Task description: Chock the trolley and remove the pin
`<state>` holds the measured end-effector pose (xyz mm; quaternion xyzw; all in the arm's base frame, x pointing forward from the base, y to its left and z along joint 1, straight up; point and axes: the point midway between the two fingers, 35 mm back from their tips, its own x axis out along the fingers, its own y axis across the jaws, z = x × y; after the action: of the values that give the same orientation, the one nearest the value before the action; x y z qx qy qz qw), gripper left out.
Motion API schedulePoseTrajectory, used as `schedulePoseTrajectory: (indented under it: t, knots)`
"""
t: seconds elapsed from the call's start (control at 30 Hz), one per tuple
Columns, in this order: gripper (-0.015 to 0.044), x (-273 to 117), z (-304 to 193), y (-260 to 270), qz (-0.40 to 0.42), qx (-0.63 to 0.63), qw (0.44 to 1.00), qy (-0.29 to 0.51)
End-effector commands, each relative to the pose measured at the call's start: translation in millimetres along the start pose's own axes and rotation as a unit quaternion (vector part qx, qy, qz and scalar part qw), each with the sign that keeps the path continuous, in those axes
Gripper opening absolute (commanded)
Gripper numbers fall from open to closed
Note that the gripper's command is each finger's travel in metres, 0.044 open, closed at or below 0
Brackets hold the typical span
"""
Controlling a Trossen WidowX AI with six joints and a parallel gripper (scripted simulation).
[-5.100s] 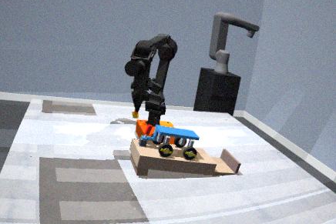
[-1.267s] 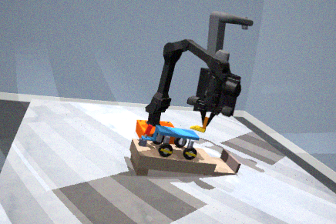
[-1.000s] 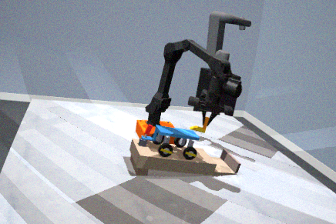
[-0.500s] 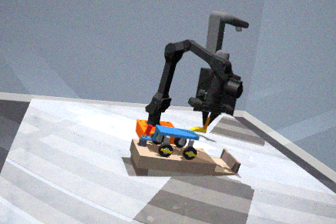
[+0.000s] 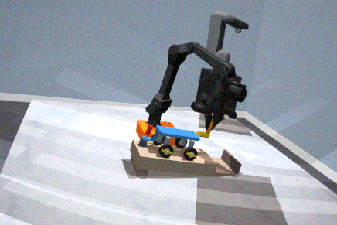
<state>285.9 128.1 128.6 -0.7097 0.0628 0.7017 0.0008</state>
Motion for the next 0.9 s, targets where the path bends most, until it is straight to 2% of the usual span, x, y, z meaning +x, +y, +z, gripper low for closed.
schedulePoseTrajectory:
  t: [0.0, 0.7, 0.87]
  knots:
    - [0.0, 7.0, -0.7, 0.2, 0.001, -0.003, 1.0, 0.002]
    - [0.0, 58.6, -2.7, 0.0, 0.001, -0.003, 1.0, 0.002]
    - [0.0, 60.7, -2.4, 1.1, 0.001, -0.003, 1.0, 0.002]
